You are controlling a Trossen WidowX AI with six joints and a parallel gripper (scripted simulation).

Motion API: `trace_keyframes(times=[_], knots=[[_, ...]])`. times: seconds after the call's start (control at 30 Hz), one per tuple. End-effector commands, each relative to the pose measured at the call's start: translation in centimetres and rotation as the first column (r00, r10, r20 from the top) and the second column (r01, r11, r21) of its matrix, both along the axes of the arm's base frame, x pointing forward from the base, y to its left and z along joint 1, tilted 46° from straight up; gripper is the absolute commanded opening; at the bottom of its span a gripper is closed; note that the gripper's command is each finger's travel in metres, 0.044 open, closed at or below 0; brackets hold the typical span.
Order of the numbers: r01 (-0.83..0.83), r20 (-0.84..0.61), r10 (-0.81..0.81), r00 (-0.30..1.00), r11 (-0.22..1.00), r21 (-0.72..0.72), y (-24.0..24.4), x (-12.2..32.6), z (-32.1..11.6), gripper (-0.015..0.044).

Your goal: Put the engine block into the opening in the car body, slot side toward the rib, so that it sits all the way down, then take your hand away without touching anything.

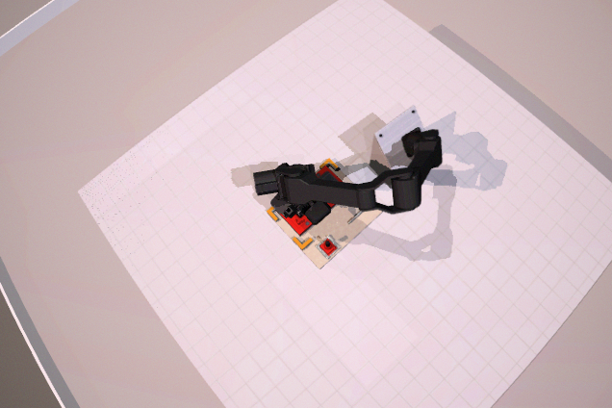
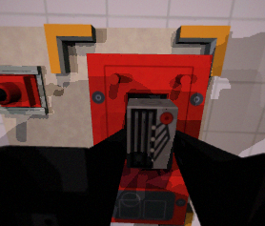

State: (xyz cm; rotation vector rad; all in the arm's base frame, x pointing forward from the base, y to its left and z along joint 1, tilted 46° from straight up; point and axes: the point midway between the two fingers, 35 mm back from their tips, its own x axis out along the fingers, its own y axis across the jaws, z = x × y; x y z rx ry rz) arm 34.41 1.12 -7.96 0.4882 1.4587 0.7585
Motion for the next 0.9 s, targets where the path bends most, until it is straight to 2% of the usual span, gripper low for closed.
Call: trace_keyframes(times=[0.0,0.87], knots=[[0.004,-0.003,-0.004,1.000,1.000,0.003,0.10,-0.01,-0.12,0.0158],[0.004,-0.003,-0.004,1.000,1.000,0.003,0.55,-0.03,-0.56,0.0158]])
